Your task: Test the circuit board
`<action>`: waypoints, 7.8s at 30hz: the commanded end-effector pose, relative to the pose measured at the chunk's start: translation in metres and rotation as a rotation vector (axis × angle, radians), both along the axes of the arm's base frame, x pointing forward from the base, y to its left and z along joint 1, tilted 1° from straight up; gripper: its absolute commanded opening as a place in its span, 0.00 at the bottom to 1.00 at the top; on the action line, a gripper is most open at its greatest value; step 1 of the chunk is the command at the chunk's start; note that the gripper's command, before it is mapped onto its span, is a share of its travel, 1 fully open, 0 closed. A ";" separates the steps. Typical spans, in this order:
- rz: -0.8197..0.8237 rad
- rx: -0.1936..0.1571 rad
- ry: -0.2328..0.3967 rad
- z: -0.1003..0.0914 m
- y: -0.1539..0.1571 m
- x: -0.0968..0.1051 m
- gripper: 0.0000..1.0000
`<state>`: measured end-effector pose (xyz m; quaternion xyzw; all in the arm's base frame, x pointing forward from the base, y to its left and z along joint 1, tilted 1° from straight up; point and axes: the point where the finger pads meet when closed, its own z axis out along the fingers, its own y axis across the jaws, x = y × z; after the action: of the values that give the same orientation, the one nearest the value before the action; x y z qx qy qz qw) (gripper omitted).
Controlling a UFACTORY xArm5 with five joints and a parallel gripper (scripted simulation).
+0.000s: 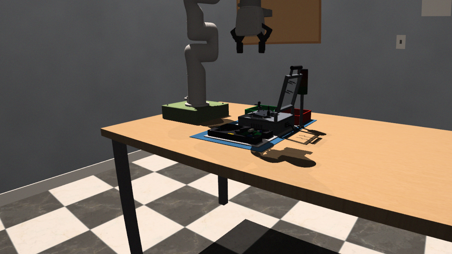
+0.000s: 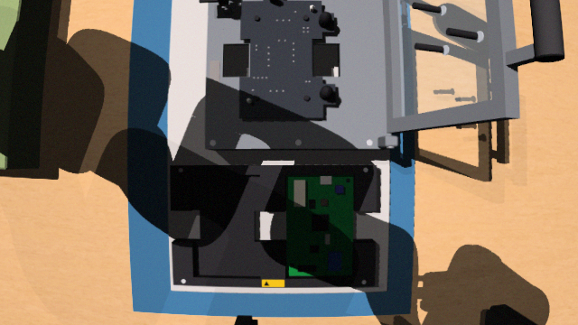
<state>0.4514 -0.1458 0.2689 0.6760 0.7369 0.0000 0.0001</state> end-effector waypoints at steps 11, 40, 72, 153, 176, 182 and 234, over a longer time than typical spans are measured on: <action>0.000 -0.001 -0.004 0.002 0.000 0.002 1.00; 0.000 -0.001 -0.004 -0.088 0.000 0.003 1.00; 0.000 -0.001 -0.004 -0.251 0.002 0.004 1.00; 0.000 -0.001 -0.004 -0.307 0.002 0.005 1.00; 0.000 -0.001 -0.004 -0.307 0.002 0.005 0.89; 0.000 -0.001 -0.004 -0.307 0.002 0.005 0.89; 0.000 -0.001 -0.004 -0.307 0.002 0.005 0.79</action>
<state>0.4550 -0.1432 -0.0392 0.6760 0.7369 0.0002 0.0006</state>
